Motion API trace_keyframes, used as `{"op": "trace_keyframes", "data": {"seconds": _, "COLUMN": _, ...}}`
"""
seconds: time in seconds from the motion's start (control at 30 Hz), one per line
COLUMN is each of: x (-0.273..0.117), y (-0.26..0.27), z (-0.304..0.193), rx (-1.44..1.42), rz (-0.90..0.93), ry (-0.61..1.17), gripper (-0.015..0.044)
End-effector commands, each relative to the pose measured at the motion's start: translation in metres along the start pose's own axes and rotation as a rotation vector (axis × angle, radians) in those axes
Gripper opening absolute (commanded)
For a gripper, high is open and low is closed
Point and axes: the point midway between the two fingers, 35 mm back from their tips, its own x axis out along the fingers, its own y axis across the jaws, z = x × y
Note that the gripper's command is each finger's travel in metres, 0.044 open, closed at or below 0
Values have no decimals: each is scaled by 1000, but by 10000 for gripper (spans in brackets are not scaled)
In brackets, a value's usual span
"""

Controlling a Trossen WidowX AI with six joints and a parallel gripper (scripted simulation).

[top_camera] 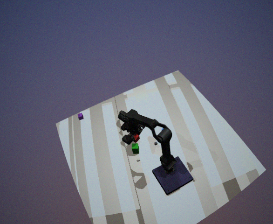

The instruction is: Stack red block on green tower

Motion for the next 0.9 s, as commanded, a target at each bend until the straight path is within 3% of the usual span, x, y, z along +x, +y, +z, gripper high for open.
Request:
{"op": "trace_keyframes", "data": {"seconds": 0.0, "x": 0, "y": 17, "z": -7, "rx": 4, "rz": -4, "ry": -4, "gripper": 0}}
{"op": "trace_keyframes", "data": {"seconds": 0.87, "x": 33, "y": 31, "z": -15, "rx": 5, "rz": -4, "ry": -4, "gripper": 0}}
